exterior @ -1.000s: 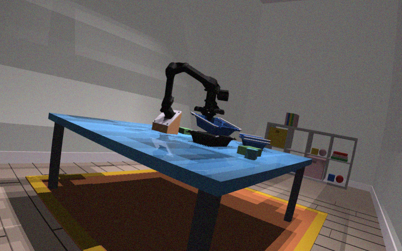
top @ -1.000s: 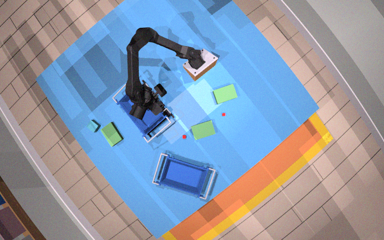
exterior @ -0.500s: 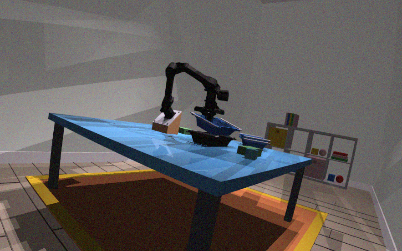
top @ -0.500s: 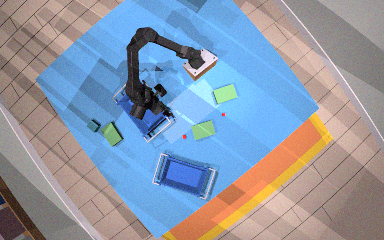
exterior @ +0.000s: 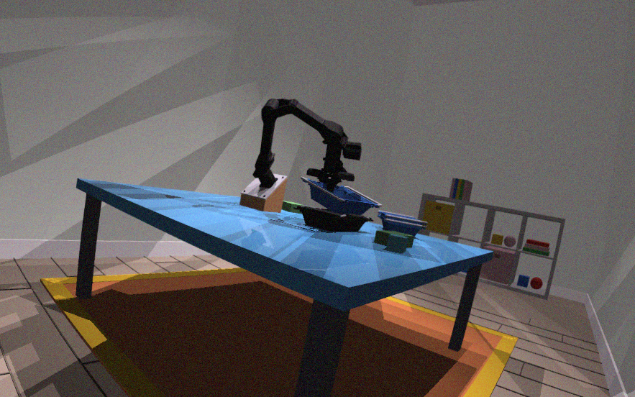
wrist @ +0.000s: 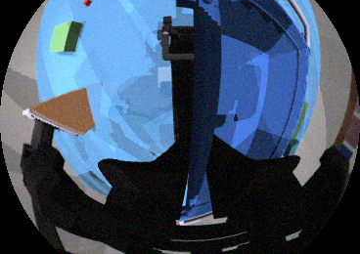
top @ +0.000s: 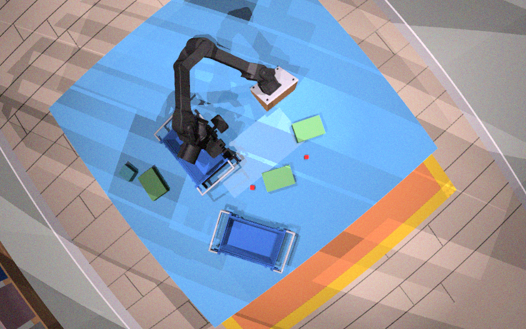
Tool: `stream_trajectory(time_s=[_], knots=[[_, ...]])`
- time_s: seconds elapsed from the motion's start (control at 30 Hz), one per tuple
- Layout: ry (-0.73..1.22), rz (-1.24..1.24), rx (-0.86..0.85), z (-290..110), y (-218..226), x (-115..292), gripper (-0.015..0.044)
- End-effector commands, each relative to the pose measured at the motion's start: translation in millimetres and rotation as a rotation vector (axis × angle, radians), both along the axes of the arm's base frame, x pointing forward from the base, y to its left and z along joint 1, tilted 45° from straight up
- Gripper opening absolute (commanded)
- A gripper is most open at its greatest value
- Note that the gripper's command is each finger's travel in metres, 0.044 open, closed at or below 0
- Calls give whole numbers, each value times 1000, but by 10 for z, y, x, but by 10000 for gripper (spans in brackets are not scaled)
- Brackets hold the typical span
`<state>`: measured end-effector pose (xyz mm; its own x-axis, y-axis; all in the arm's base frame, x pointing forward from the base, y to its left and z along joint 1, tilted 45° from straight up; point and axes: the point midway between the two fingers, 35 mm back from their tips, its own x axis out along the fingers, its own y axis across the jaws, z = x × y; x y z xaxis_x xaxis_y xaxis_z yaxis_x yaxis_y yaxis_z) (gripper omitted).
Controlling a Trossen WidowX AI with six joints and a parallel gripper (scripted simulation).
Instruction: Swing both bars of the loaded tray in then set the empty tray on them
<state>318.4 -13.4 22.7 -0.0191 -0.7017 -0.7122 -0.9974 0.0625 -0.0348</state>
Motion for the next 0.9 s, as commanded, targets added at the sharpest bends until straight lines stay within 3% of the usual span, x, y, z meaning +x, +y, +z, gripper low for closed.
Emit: stream_trajectory(time_s=[0.0,0.87], knots=[[31,-15,2,-47,-56,-72,0],[31,-15,2,-98,-101,-109,0]])
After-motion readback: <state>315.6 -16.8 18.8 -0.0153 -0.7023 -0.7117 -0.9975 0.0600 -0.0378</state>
